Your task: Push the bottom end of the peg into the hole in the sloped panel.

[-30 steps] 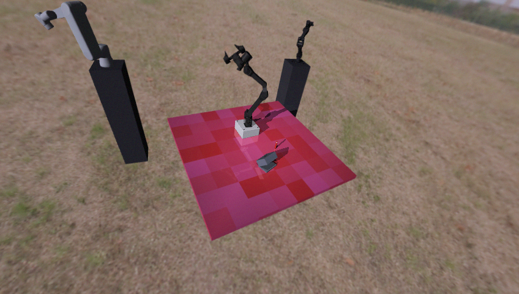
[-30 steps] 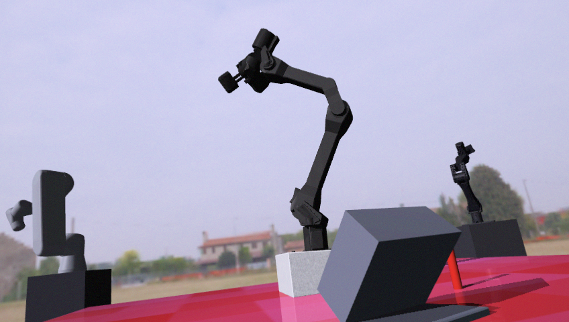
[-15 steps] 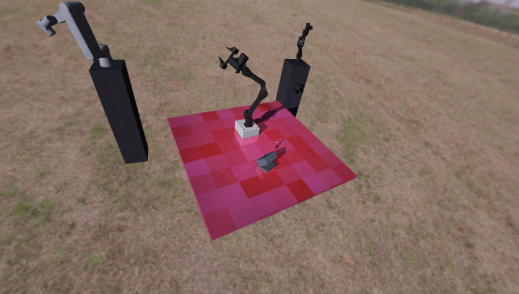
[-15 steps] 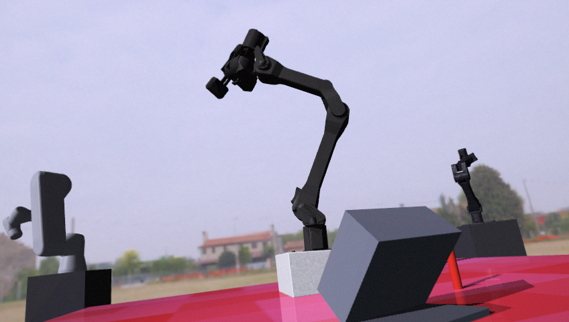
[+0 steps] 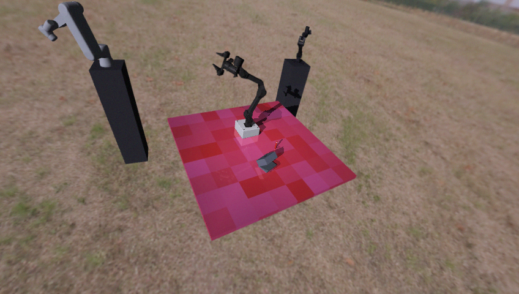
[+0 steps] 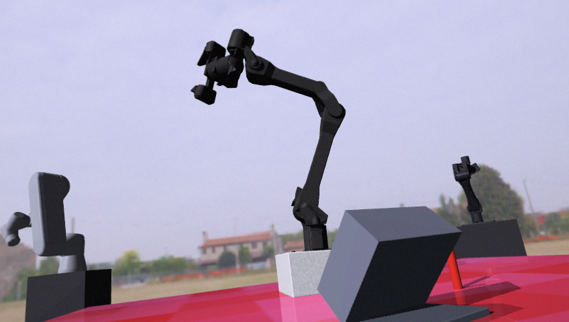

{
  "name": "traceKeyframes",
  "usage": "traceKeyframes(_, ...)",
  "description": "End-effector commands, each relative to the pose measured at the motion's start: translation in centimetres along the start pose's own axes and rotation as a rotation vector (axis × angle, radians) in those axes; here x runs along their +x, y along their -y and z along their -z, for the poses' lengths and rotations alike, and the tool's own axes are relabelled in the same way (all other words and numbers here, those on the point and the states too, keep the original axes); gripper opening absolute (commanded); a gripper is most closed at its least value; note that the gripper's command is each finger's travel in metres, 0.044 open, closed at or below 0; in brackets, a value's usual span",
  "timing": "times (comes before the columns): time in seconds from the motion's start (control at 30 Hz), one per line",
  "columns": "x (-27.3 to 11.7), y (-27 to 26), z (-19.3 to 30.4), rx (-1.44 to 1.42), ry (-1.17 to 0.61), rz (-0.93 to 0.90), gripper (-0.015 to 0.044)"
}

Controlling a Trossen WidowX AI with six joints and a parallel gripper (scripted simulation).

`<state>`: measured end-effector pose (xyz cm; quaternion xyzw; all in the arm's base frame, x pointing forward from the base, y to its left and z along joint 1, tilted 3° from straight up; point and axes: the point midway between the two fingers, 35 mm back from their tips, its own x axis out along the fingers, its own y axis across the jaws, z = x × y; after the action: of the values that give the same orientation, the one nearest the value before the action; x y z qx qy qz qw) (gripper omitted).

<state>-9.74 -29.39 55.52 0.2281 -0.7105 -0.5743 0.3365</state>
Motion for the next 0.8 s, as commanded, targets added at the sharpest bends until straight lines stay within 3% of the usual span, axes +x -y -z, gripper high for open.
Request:
traceKeyframes(0.0,-0.3,1.0,2.0,-0.091,-0.067,0.026,0.044)
traceKeyframes(0.77,-5.9,7.6,13.8,-0.598,-0.534,0.083,0.044)
